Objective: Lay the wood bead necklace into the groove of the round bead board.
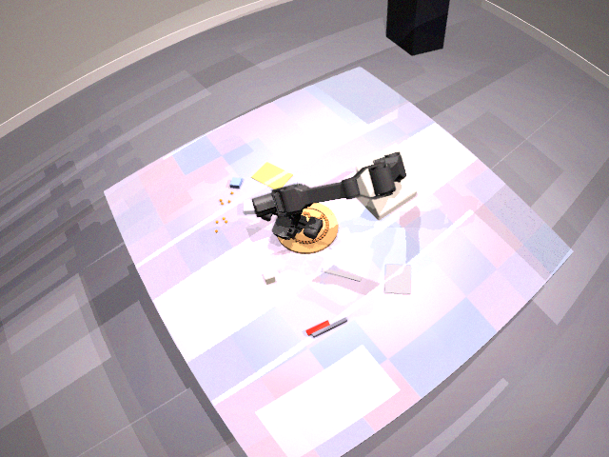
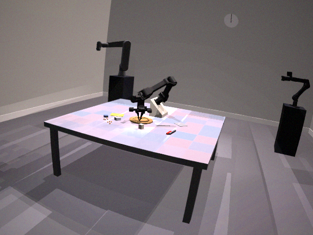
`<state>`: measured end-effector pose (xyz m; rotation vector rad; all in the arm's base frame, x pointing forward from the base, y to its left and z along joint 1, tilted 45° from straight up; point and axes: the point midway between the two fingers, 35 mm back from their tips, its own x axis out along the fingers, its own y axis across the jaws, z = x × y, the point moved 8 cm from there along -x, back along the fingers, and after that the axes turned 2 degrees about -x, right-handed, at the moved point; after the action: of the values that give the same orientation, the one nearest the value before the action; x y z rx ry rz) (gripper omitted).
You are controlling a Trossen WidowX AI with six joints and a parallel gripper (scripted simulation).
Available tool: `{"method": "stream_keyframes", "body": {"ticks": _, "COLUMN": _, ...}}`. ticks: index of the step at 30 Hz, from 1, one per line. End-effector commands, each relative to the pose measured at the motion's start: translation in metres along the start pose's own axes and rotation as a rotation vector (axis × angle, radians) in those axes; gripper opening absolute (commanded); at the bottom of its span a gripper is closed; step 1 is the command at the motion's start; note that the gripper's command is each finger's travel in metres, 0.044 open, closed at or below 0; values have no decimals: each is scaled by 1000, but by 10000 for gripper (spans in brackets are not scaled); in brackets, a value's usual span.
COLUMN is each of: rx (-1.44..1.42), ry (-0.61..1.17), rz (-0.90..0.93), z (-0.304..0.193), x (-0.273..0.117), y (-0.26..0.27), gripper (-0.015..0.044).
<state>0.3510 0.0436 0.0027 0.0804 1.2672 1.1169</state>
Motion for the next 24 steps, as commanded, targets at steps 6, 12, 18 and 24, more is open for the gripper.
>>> {"method": "stream_keyframes", "body": {"ticks": 6, "rx": -2, "ry": 0, "rz": 1, "z": 3, "x": 3, "y": -6, "gripper": 0}}
{"method": "stream_keyframes", "body": {"ticks": 12, "rx": -2, "ry": 0, "rz": 2, "z": 3, "x": 9, "y": -6, "gripper": 0}}
{"method": "stream_keyframes", "body": {"ticks": 18, "rx": -8, "ry": -3, "rz": -5, "z": 4, "x": 5, "y": -6, "gripper": 131}}
{"method": "stream_keyframes", "body": {"ticks": 24, "rx": -8, "ry": -3, "rz": -5, "z": 4, "x": 5, "y": -6, "gripper": 289}}
